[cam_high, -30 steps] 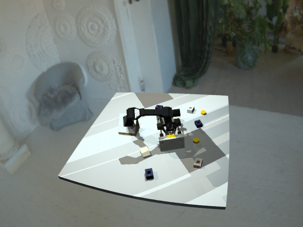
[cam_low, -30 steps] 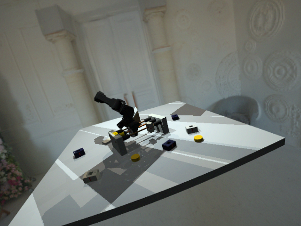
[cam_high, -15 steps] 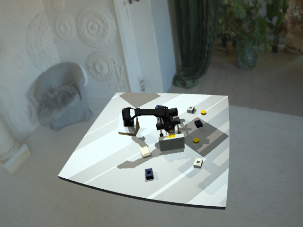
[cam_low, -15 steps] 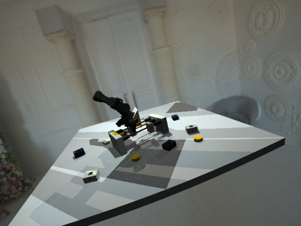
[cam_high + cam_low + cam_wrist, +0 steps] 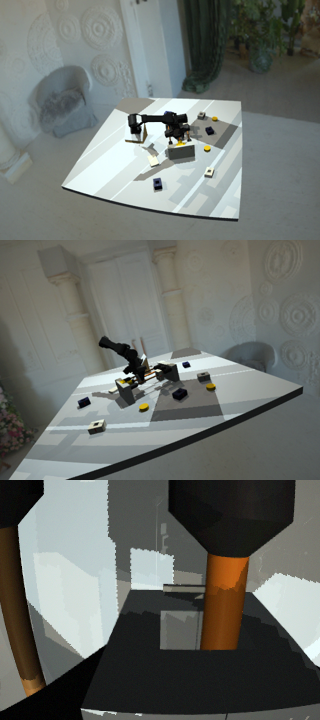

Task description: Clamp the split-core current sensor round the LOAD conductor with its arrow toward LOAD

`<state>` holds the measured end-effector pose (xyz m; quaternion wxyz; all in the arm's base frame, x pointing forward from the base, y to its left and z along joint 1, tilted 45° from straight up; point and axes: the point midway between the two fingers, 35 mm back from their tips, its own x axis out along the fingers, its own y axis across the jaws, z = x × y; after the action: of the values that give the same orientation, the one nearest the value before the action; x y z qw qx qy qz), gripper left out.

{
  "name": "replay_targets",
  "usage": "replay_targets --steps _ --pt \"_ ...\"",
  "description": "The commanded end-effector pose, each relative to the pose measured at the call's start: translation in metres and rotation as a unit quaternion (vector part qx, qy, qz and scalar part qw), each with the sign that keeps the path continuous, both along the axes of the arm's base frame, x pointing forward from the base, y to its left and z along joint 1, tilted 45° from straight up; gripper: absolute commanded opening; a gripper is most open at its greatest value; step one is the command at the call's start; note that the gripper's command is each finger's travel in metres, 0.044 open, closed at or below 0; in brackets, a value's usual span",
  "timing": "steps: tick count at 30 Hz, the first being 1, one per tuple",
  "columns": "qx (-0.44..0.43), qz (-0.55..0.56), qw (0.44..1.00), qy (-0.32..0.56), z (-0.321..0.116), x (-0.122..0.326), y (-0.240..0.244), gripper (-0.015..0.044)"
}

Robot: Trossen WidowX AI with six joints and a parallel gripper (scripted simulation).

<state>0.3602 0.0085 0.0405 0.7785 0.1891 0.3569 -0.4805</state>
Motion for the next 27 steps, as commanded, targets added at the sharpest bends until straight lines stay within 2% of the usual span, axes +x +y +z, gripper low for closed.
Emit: replay_targets --steps 1,14,18,27 --pt "0.001 -0.001 1.000 -0.003 0.0012 0.0011 0.0004 0.0105" --pt "0.000 -0.004 1.000 0.001 0.0012 0.0012 0.0006 0.0440" --pt "0.000 -0.001 1.000 0.000 0.0002 0.0001 0.0002 0.0342" --pt "0.000 -0.001 1.000 0.000 0.0002 0.0001 0.0002 0.0282"
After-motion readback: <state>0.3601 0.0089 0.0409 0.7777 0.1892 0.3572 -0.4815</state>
